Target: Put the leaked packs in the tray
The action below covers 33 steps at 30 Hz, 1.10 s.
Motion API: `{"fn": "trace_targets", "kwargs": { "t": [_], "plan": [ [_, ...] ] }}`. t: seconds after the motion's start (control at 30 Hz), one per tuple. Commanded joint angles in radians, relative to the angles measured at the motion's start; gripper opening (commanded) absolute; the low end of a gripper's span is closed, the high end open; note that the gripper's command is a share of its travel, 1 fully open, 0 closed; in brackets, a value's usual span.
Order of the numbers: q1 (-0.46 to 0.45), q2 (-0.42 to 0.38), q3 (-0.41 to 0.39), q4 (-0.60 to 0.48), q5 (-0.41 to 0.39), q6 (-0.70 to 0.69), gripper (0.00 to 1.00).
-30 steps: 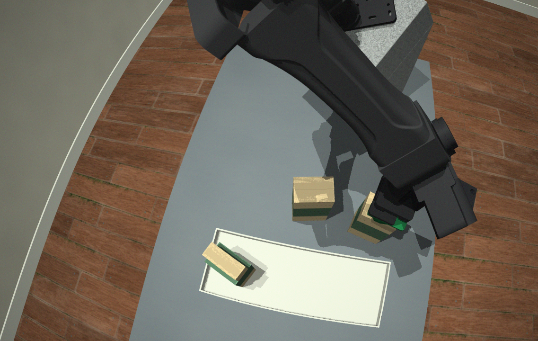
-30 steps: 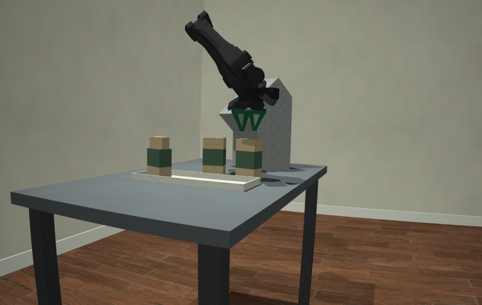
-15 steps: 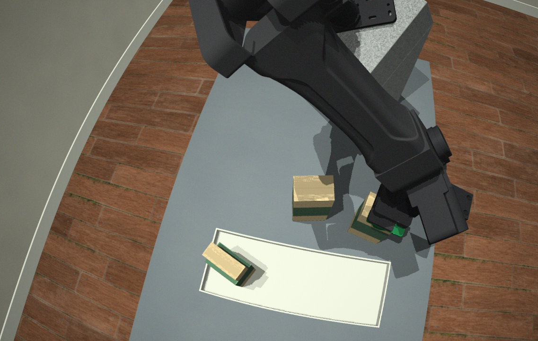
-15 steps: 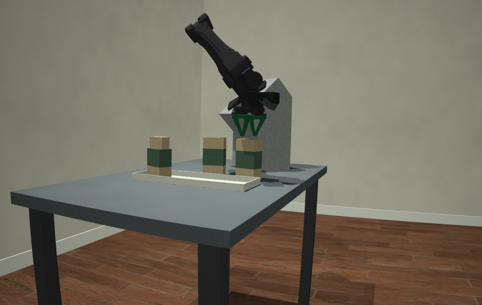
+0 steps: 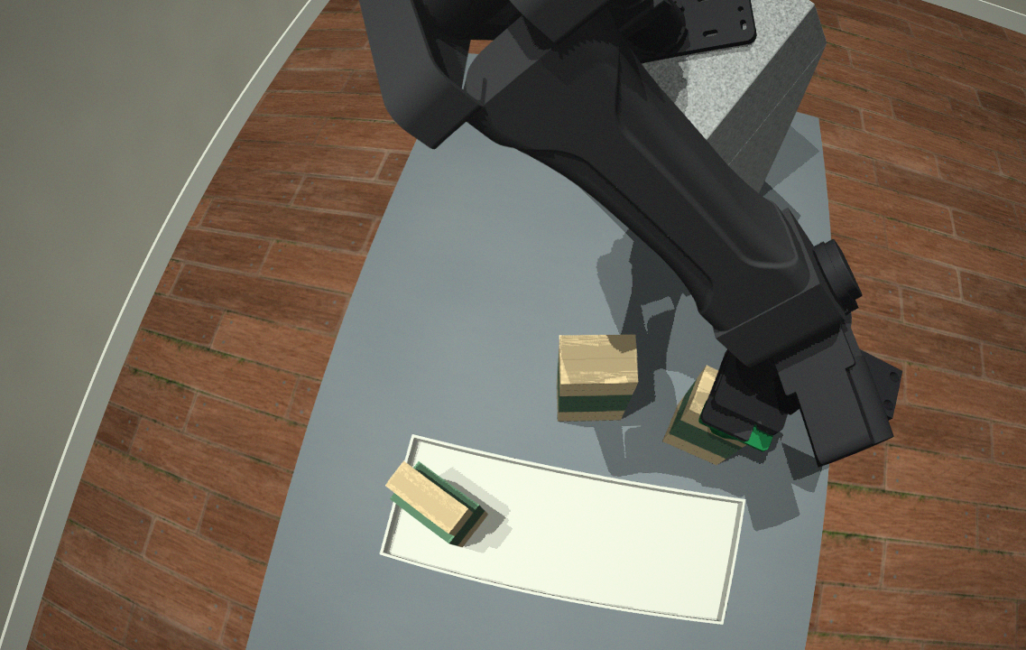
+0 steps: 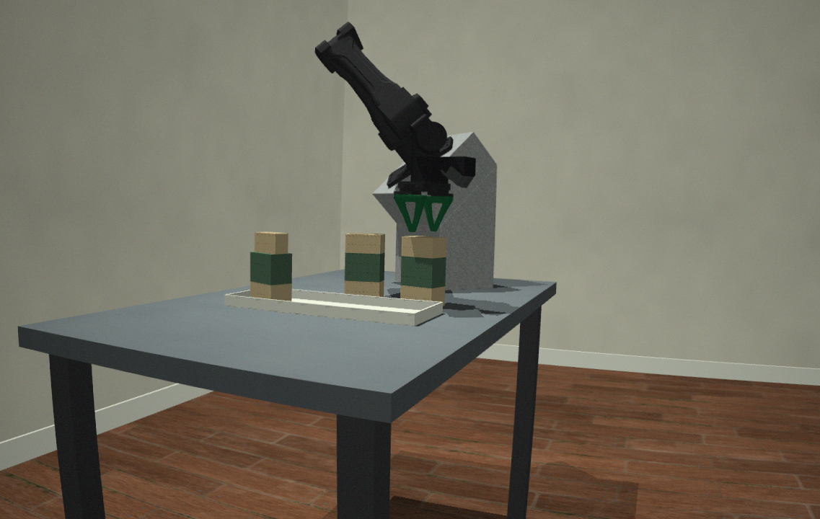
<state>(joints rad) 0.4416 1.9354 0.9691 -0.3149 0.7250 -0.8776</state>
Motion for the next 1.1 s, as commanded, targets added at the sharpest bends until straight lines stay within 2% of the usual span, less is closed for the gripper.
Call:
{"fn": "trace_targets", "kwargs": {
  "t": [0.0,0.53,0.7,1.07],
  "plan": [
    [0.021,-0.004,-0.004,0.002,-0.008,-0.005,0.79],
    [0.026,0.018,0.024,-0.005,-0.004,0.010,0.79],
    [0.027,-0.001,0.026,0.002,-0.003,0.010,0.79],
    [0.025,0.017,0.015,0.012,-0.005,0.001,0.79]
  ]
}}
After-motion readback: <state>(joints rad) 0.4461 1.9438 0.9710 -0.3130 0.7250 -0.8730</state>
